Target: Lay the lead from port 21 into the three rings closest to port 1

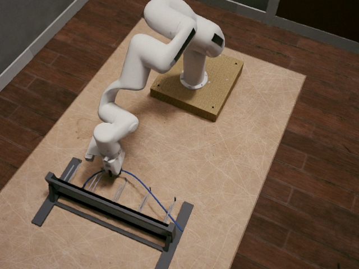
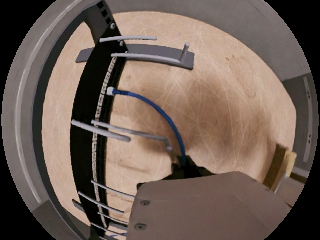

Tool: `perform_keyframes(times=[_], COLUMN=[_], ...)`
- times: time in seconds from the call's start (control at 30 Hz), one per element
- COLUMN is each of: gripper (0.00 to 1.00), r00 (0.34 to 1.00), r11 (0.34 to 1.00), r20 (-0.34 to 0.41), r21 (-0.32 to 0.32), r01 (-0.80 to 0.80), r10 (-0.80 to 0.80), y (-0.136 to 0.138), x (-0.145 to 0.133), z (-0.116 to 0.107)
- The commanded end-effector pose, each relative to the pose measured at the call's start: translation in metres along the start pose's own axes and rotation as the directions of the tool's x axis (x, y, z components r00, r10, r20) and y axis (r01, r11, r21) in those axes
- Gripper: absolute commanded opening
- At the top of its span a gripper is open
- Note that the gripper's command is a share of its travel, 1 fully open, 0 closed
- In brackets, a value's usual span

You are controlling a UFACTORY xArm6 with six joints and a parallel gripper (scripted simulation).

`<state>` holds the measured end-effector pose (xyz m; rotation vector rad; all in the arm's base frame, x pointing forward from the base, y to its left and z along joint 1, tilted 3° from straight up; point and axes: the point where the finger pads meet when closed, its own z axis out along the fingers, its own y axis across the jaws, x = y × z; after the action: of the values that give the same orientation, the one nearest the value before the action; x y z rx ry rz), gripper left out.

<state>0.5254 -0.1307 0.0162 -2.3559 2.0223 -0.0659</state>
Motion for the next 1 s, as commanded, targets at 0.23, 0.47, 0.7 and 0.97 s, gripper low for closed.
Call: perform_keyframes(times=[0.23, 0.47, 0.7, 0.97], gripper=[0.0, 0.0, 0.0, 0.0], r00=[1.0, 1.0, 1.0, 1.0], r11=[1.0, 1.0, 1.0, 1.0], r20=[-0.002, -0.002, -0.002, -0.002], r21=[0.004, 0.004, 0.004, 0.004], r01=[0.0, 0.0, 0.0, 0.0], r10=[0.0, 0.0, 0.0, 0.0], y=[-0.002, -0.002, -0.002, -0.001], x=[0.001, 0.001, 0.001, 0.001], z=[-0.003, -0.009, -0.017, -0.037])
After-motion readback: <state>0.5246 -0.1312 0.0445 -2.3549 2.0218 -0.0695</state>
